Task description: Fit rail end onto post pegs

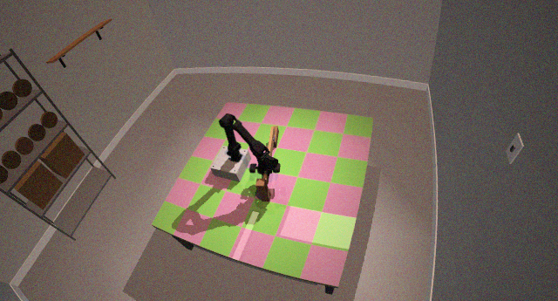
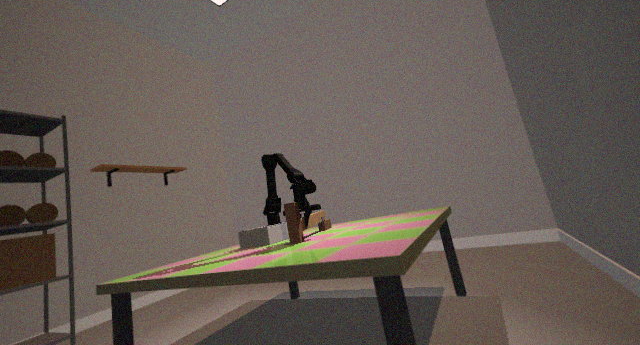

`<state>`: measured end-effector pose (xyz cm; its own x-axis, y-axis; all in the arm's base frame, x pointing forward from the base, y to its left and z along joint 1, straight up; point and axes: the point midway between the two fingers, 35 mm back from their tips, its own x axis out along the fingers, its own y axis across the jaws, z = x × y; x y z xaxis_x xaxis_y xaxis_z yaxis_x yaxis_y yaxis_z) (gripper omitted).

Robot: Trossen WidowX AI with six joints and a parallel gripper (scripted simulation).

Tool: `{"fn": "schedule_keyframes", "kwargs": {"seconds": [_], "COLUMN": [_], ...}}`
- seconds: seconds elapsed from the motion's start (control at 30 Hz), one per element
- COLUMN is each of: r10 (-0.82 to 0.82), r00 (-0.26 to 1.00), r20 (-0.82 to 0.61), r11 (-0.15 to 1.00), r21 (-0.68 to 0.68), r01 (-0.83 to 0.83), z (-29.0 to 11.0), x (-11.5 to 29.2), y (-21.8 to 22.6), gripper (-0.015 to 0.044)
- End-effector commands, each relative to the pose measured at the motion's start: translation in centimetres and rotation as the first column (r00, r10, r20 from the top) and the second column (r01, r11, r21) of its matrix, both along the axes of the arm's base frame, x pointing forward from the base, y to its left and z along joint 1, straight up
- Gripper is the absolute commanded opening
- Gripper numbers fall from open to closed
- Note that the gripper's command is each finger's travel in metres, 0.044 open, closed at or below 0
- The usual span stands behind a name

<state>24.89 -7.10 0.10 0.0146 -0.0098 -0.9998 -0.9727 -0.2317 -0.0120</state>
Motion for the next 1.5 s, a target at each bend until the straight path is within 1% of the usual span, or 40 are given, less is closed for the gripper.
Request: {"fn": "schedule_keyframes", "kwargs": {"seconds": [0.0,0.87,1.47], "r10": [0.002,0.002,0.002], "r00": [1.000,1.000,1.000], "r20": [0.001,0.001,0.001], "r11": [1.000,1.000,1.000], "r21": [0.007,0.007,0.007], "r01": [-0.002,-0.002,-0.002], "z": [0.3,1.6,1.4], "x": [0.0,0.1,0.0], "y": [0.1,0.1,0.1], "gripper": [0.0000,0.0000,0.0000]}}
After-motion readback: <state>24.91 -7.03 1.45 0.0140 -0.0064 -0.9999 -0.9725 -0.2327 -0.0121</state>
